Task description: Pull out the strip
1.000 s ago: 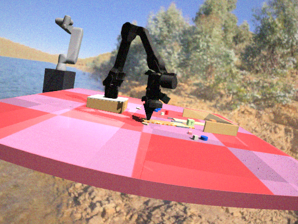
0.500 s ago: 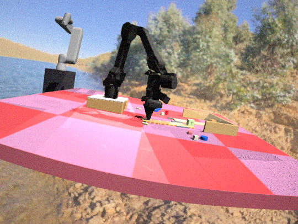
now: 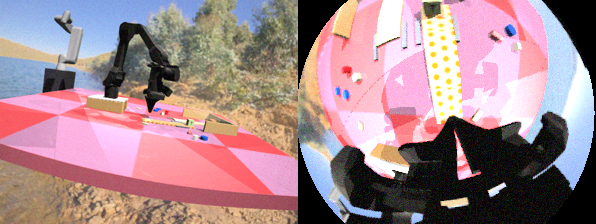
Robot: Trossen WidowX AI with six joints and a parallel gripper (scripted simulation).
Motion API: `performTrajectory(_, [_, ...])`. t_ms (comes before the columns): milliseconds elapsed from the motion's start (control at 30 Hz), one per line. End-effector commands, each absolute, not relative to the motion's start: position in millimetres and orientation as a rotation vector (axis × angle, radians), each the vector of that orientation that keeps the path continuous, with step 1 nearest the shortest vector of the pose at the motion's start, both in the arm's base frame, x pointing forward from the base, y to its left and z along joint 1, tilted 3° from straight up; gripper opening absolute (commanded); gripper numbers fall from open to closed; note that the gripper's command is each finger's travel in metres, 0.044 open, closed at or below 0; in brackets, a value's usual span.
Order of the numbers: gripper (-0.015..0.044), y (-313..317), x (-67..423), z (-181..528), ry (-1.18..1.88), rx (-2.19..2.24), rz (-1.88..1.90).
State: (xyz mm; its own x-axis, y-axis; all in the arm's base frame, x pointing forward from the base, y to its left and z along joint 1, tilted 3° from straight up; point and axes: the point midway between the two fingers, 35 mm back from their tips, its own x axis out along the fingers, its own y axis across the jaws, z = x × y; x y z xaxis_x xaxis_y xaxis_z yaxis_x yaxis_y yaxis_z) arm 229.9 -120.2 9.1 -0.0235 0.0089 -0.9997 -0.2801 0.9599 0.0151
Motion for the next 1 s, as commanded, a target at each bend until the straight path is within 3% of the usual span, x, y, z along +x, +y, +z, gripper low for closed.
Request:
performTrajectory(0, [0.0052, -118, 236, 13, 1.594, -0.199, 0.222])
performTrajectory(500, [0.044, -105, 290, 19, 1.592, -0.177, 0.201])
performTrajectory(967, [0.044, -94, 336, 26, 1.588, -0.176, 0.201])
